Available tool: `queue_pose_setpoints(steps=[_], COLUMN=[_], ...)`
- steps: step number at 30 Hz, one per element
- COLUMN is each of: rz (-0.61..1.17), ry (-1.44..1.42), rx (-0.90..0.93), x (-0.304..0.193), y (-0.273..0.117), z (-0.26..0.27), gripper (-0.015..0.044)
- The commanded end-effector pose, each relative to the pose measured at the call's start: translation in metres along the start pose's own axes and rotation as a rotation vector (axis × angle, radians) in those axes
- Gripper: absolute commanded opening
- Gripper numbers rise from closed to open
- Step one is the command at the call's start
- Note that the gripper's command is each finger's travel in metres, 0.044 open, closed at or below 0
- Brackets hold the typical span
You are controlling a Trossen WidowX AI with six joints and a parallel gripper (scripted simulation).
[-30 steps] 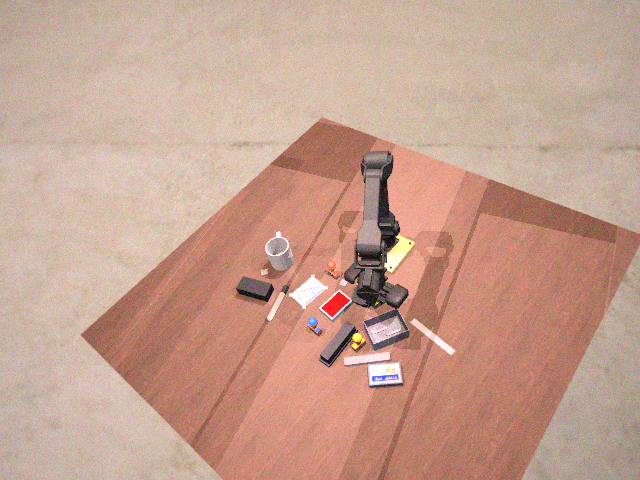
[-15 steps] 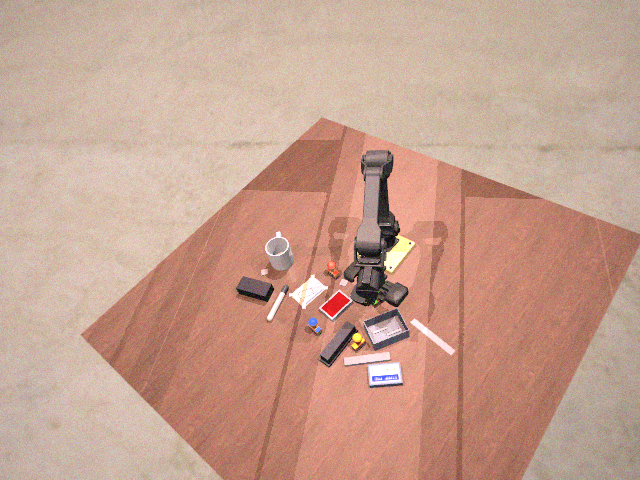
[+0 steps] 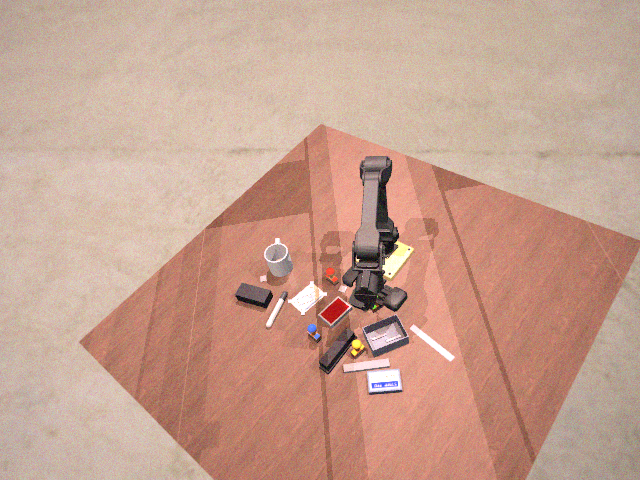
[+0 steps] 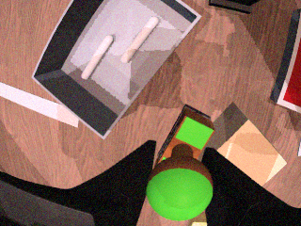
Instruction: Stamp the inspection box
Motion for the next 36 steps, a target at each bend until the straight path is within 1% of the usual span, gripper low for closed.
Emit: queue_pose_setpoints(steps=[1,27,36], rz=[-0.001,-0.007,-0.007], ry=[-0.004,-0.004,-0.005], rx=[0.007,0.015,0.011], x=[0.000,-0.001,0.018], y=[-0.003,-0.015,-0.017], z=[0.001,-0.001,-0.034], gripper=[0.0000,0.0000,0.0000])
Point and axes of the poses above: the point midway between the two fingers, 35 mm back from their tips, its own y axis out along the fingers, its own z axis across the jaws, x = y × z, the point moved 5 cm from there along -y, back along the fingers, and after that the axes turned 11 degrees about -y, right-handed, at the moved point
